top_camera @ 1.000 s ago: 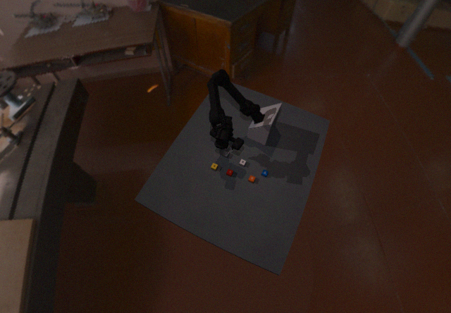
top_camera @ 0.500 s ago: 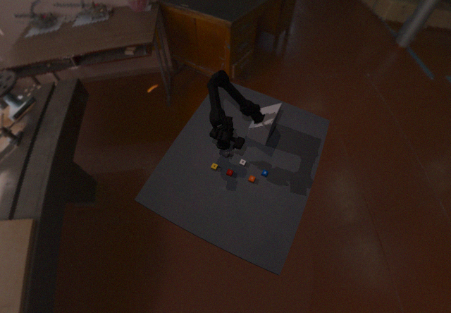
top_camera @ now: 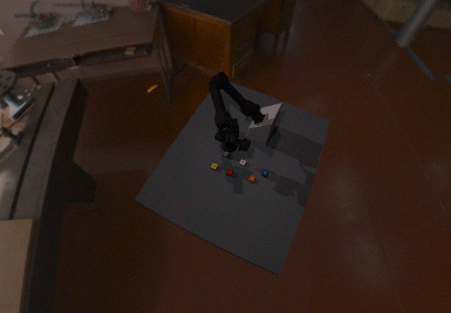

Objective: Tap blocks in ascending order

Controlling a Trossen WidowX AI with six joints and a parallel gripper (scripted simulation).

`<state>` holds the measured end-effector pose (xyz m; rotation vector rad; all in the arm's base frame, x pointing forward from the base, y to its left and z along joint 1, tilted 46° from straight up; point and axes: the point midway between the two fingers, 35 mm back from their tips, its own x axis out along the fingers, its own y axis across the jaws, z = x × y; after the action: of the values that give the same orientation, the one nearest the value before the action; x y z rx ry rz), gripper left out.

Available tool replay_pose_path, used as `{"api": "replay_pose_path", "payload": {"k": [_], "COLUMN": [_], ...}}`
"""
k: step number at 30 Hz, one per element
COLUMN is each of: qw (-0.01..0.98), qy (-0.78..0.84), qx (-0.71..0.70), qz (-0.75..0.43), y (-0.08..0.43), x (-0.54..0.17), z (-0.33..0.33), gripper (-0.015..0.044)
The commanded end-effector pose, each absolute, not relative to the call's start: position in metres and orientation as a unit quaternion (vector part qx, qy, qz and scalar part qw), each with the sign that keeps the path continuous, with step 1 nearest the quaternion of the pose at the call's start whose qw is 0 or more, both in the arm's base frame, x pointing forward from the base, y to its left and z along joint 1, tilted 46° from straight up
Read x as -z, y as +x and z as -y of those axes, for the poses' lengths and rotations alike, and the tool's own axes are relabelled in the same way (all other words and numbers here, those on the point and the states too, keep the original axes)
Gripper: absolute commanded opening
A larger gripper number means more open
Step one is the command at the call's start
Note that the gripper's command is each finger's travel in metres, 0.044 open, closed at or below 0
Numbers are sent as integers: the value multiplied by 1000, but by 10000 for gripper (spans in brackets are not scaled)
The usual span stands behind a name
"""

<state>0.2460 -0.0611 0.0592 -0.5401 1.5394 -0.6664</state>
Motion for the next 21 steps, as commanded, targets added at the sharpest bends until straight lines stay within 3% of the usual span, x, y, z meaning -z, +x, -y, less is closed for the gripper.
{"api": "replay_pose_path", "payload": {"k": [1, 21], "qw": [633, 636], "qy": [-237, -234], "qx": [287, 308], "qz": [-678, -668], "y": [245, 244], "x": [-29, -5], "z": [32, 9], "gripper": [400, 400]}}
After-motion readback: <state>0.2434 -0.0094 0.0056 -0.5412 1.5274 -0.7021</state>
